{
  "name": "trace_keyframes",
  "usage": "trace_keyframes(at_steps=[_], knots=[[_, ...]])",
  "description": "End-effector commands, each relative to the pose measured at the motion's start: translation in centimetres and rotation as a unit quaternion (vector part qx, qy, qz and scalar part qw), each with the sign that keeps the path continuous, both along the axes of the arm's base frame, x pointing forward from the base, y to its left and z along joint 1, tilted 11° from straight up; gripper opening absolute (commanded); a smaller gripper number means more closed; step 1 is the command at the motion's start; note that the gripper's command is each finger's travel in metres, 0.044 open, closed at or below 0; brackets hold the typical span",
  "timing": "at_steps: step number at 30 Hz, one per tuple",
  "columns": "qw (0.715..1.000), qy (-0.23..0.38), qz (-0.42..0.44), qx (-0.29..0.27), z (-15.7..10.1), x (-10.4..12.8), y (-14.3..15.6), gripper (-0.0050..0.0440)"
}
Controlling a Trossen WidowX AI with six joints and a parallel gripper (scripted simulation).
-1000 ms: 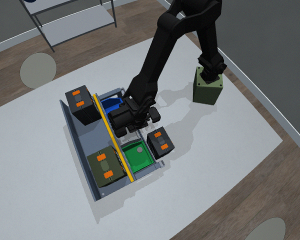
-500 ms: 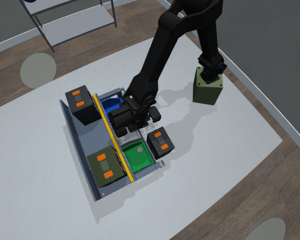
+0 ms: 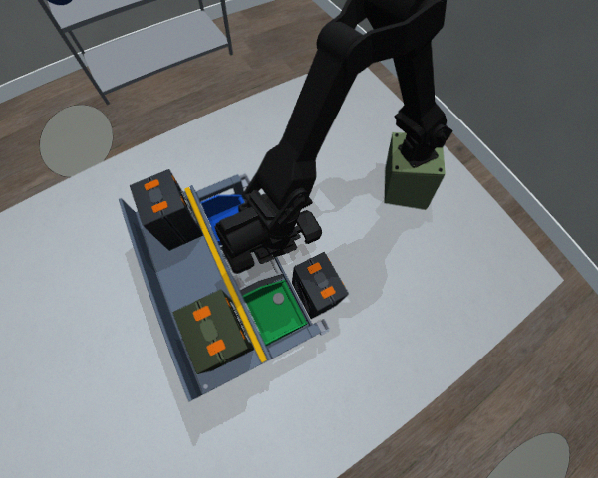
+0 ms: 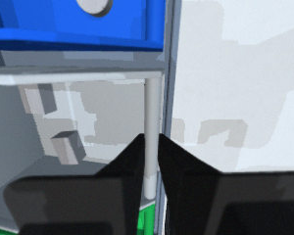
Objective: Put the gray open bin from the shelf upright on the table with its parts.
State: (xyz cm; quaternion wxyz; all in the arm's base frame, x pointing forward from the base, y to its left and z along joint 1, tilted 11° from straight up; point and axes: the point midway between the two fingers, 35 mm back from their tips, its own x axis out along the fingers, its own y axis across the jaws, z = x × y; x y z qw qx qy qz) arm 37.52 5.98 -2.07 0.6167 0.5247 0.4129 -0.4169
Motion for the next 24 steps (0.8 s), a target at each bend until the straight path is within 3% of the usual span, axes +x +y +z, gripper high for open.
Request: trace_keyframes(at_steps=[1, 24], knots=[[1.000, -0.023, -0.001, 0.003, 1.61, 0.71, 0.20, 0.0000], [1.000, -0.019, 0.000, 0.004, 1.63, 0.52, 0.21, 0.0000]])
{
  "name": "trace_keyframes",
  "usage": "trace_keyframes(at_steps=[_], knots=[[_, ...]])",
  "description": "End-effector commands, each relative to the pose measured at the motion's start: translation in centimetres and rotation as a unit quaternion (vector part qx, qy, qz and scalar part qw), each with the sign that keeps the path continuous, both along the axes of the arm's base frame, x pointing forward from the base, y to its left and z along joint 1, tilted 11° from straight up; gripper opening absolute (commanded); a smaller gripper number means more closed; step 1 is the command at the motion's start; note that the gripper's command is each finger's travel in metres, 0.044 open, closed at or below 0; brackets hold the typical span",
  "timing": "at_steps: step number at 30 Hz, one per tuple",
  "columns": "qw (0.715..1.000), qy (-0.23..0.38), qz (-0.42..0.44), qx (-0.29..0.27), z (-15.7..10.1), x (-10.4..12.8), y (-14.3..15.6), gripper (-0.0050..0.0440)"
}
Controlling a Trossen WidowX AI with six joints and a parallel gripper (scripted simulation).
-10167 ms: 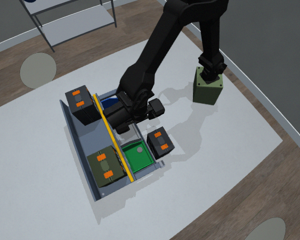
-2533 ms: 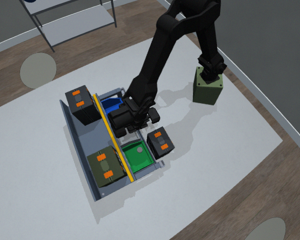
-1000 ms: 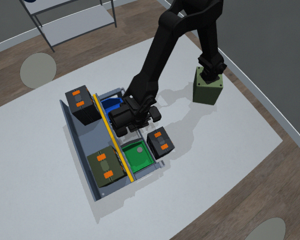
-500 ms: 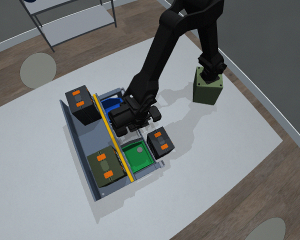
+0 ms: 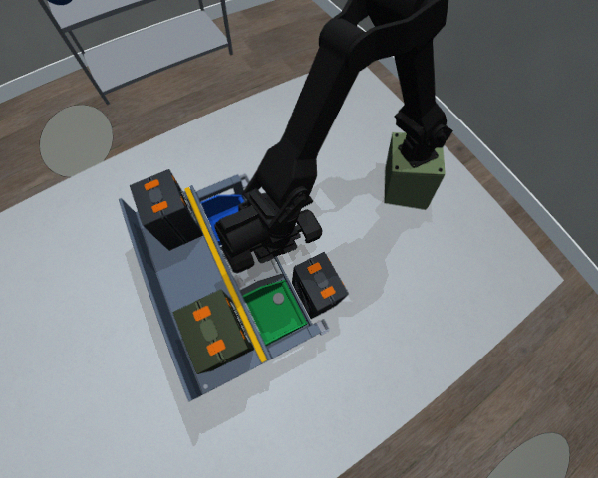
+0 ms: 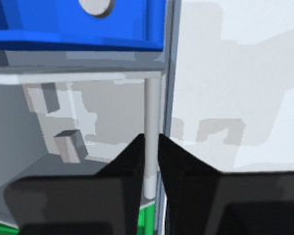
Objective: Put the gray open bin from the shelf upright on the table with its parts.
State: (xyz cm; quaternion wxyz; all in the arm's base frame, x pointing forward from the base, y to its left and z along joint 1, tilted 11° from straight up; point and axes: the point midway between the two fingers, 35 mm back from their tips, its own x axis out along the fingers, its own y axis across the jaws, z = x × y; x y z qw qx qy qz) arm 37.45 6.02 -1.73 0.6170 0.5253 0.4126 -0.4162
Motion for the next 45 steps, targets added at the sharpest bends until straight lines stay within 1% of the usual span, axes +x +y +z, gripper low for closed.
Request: trace_keyframes(at_steps=[1, 3, 15, 16, 20, 32, 33, 37, 45], knots=[[1.000, -0.019, 0.000, 0.003, 1.4, 0.6, 0.2, 0.0000], [1.000, -0.022, -0.001, 0.003, 1.8, 0.7, 0.2, 0.0000], [1.000, -0.022, -0.001, 0.003, 1.8, 0.7, 0.2, 0.0000], [1.000, -0.015, 0.000, 0.003, 1.4, 0.5, 0.2, 0.0000], [1.000, -0.022, -0.001, 0.003, 2.3, 0.7, 0.3, 0.0000], [1.000, -0.022, -0.001, 0.003, 2.3, 0.7, 0.3, 0.0000], [1.000, -0.014, 0.000, 0.003, 1.9, 0.5, 0.2, 0.0000], [1.000, -0.022, -0.001, 0.003, 3.1, 0.9, 0.4, 0.0000], [1.000, -0.022, -0.001, 0.003, 3.1, 0.9, 0.4, 0.0000]])
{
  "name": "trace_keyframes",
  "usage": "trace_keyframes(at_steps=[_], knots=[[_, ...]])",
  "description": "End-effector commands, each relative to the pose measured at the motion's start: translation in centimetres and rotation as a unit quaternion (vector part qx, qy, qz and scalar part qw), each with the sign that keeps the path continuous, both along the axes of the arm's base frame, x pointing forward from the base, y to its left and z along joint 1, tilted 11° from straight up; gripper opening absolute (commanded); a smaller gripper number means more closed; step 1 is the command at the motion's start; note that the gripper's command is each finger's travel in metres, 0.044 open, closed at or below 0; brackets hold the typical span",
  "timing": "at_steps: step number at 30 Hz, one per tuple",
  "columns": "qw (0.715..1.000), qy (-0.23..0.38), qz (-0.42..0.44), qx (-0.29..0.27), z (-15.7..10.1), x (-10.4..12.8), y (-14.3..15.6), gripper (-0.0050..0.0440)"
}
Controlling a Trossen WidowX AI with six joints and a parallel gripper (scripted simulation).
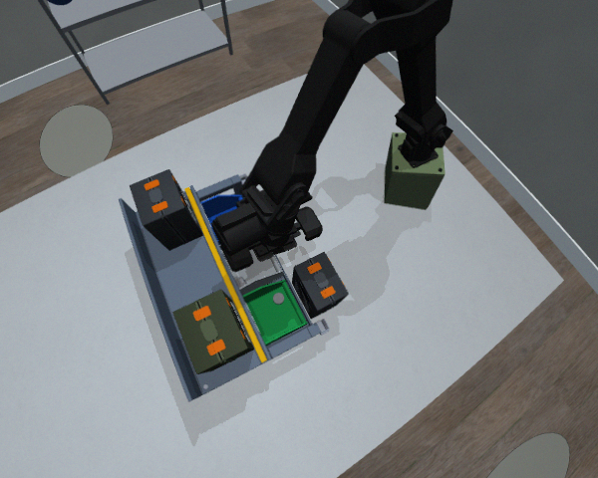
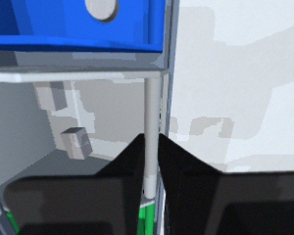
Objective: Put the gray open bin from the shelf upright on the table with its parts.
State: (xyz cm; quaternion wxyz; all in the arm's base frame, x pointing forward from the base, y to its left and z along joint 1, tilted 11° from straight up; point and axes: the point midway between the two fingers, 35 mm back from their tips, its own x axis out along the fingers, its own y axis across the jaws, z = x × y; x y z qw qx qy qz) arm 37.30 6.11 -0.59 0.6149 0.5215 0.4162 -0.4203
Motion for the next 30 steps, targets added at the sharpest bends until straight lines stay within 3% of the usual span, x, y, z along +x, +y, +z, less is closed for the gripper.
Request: trace_keyframes(at_steps=[1, 30], knots=[[1.000, -0.029, -0.001, 0.005, 2.0, 1.1, 0.3, 0.0000], [1.000, -0.030, -0.001, 0.005, 2.4, 1.5, 0.3, 0.0000]])
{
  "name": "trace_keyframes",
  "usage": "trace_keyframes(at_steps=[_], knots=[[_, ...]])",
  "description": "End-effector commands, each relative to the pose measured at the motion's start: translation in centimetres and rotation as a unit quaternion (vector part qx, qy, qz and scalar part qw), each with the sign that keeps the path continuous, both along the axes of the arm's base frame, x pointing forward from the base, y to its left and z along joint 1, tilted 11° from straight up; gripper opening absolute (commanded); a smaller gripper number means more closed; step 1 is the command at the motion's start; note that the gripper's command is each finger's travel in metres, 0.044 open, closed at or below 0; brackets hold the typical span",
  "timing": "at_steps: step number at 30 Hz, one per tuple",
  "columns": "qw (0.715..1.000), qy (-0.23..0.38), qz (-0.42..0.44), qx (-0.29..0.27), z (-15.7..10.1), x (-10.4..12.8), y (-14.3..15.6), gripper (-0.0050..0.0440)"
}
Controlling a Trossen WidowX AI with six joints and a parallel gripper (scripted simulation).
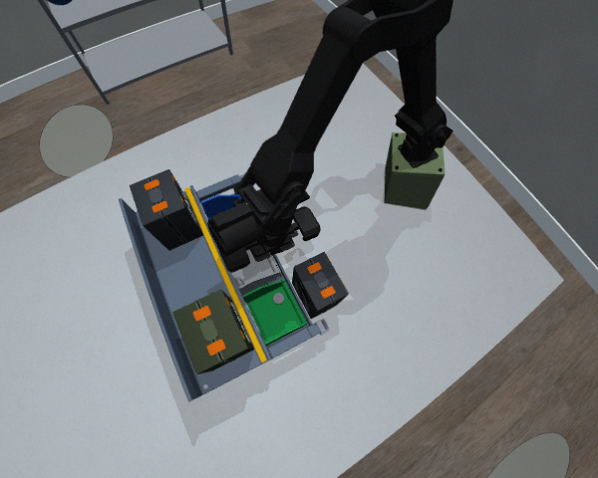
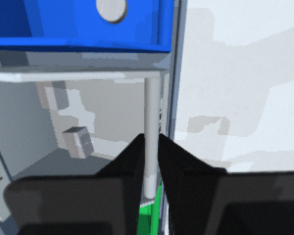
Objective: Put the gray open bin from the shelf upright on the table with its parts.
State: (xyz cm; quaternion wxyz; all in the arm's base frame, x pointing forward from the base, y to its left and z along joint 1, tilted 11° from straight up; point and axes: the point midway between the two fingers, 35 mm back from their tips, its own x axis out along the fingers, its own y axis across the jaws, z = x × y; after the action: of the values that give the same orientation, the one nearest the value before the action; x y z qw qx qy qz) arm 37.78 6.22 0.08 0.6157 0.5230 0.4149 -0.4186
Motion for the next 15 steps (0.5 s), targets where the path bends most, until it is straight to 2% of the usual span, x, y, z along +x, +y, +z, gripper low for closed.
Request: trace_keyframes(at_steps=[1, 15], knots=[[1.000, -0.027, -0.001, 0.004, 1.75, 0.98, 0.24, 0.0000], [1.000, -0.027, -0.001, 0.004, 1.64, 0.95, 0.22, 0.0000]])
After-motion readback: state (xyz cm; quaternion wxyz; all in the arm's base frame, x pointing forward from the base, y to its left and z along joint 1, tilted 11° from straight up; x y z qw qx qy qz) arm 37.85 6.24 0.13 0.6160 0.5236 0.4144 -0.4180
